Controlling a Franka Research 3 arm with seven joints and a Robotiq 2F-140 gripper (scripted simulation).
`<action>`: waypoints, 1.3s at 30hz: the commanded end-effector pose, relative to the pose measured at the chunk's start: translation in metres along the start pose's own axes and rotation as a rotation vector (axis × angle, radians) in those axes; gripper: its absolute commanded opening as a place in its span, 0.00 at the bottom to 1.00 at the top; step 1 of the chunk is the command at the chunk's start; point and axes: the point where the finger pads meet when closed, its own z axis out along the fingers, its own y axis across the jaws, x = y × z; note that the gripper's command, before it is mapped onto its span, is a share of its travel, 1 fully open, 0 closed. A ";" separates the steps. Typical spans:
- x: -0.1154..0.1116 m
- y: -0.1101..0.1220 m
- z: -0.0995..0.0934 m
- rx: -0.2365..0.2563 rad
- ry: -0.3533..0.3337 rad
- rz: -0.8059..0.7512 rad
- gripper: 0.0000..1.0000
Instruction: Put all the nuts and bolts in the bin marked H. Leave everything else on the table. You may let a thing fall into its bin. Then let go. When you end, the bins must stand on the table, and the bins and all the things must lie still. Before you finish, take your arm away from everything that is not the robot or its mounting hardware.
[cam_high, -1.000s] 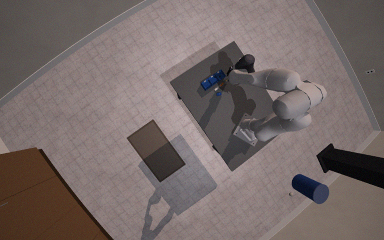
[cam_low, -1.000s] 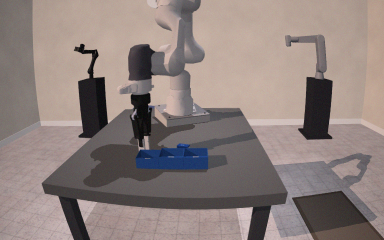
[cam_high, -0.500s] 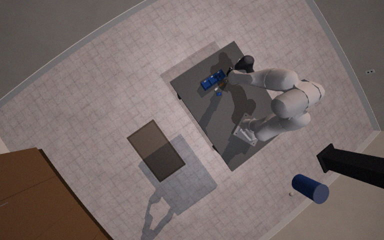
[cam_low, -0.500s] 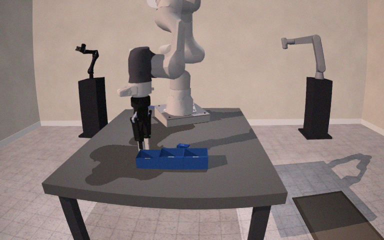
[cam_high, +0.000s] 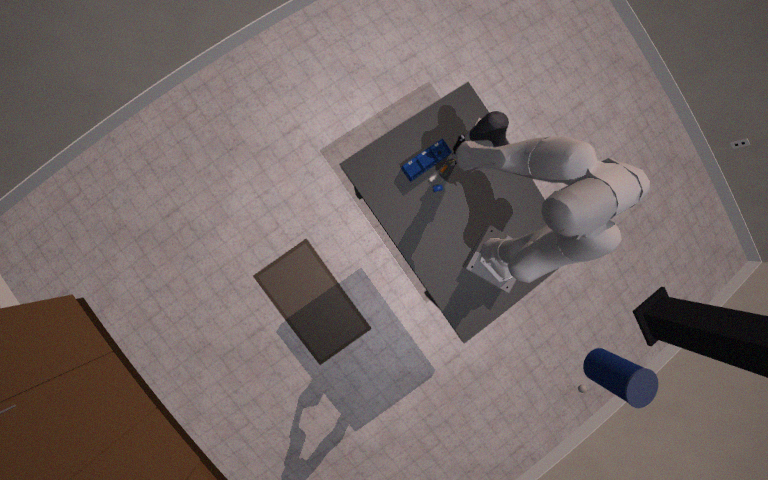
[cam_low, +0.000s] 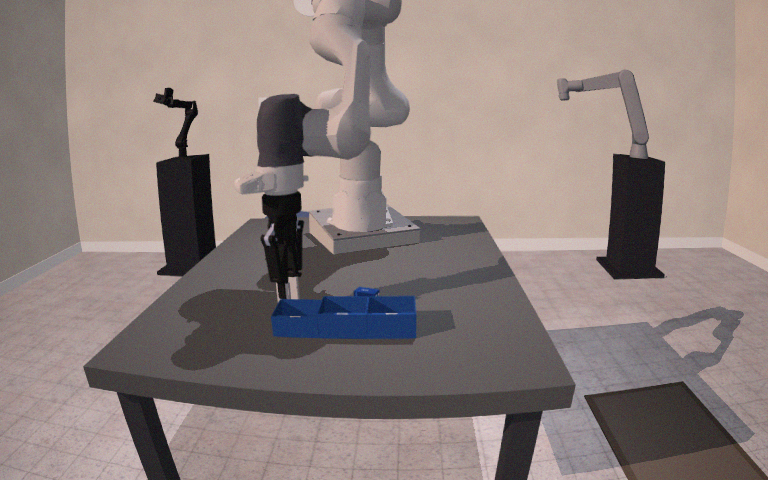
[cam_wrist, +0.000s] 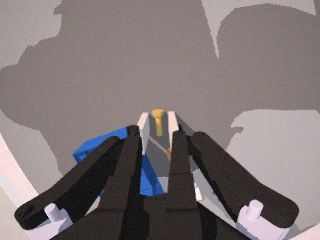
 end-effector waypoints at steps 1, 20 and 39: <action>0.000 0.000 -0.001 0.003 -0.002 -0.004 0.06; 0.000 0.000 -0.001 0.003 -0.002 -0.004 0.06; 0.000 0.000 -0.024 0.003 -0.002 -0.004 0.06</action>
